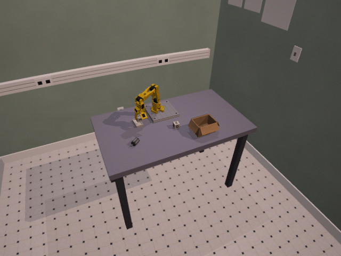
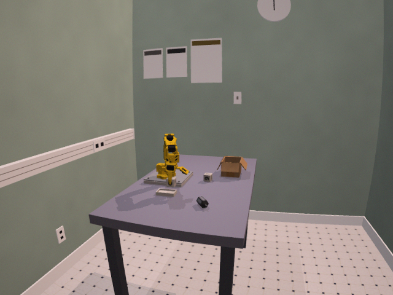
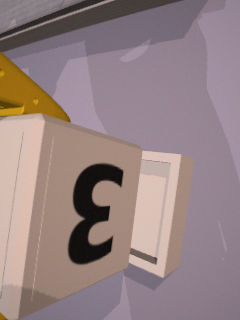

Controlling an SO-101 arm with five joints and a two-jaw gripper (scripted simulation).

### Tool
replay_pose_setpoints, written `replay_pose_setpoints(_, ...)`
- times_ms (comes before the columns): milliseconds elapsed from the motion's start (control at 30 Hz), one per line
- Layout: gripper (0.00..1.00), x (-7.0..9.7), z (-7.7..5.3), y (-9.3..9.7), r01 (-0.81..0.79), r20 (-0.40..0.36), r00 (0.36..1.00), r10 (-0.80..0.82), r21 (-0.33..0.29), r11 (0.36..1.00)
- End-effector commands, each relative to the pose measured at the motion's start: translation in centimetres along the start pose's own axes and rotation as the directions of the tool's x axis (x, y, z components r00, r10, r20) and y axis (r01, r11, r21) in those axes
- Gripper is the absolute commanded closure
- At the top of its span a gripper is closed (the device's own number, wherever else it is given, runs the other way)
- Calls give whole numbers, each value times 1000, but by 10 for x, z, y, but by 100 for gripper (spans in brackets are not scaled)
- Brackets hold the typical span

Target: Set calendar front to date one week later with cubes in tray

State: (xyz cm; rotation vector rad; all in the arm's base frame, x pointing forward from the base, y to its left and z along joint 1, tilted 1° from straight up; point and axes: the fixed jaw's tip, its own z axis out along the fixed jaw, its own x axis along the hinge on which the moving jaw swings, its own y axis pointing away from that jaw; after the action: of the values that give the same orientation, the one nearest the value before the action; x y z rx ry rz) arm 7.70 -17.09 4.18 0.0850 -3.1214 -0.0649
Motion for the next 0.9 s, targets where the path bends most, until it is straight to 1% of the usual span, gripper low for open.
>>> replay_pose_setpoints(0, 100, 4, -2, -3, -32, 7, 999, 32, 10, 999)
replay_pose_setpoints(633, 100, 4, -2, -3, -32, 7, 999, 32, 10, 999)
replay_pose_setpoints(667, 100, 5, -8, -7, -45, 20, 999, 44, 42, 998)
replay_pose_setpoints(867, 100, 5, -8, -7, -45, 20, 999, 44, 42, 998)
